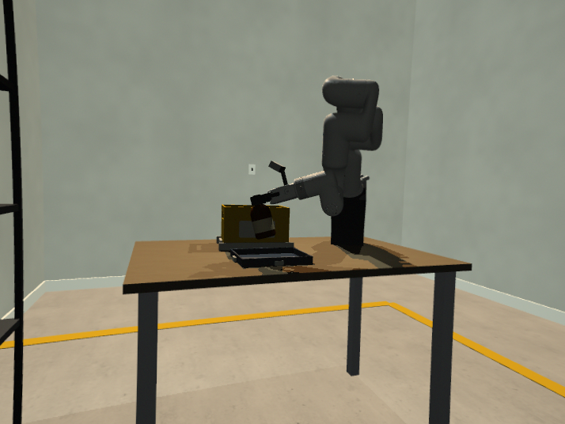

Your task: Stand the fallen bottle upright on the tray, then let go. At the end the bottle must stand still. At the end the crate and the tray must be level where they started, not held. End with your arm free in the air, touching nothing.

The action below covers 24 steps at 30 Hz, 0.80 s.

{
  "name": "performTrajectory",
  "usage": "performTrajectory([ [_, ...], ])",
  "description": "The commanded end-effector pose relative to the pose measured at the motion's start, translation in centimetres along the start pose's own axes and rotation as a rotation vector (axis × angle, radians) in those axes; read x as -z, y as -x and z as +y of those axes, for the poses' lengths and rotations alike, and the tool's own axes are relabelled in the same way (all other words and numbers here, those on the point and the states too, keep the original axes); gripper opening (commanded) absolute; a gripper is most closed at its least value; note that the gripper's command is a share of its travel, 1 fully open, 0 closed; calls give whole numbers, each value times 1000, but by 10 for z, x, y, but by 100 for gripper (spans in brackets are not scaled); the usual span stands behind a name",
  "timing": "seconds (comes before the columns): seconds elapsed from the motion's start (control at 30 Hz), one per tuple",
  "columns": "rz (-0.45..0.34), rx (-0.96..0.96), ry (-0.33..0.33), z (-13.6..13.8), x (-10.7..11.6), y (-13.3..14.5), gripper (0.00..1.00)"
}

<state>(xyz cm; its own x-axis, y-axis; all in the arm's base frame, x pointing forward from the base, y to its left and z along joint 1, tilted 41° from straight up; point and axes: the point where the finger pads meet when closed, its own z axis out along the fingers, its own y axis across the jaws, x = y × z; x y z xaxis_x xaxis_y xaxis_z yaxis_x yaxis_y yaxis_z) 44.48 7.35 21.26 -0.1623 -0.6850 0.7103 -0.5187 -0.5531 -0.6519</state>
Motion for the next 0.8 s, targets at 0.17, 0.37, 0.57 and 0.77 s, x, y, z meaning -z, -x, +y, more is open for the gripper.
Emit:
performTrajectory([
  [0.17, 64, -1, 0, 0, 1, 0, 0],
  [0.37, 87, -1, -1, 0, 1, 0, 0],
  [0.57, 108, 0, -1, 0, 2, 0, 0],
  [0.77, 113, 0, -1, 0, 2, 0, 0],
])
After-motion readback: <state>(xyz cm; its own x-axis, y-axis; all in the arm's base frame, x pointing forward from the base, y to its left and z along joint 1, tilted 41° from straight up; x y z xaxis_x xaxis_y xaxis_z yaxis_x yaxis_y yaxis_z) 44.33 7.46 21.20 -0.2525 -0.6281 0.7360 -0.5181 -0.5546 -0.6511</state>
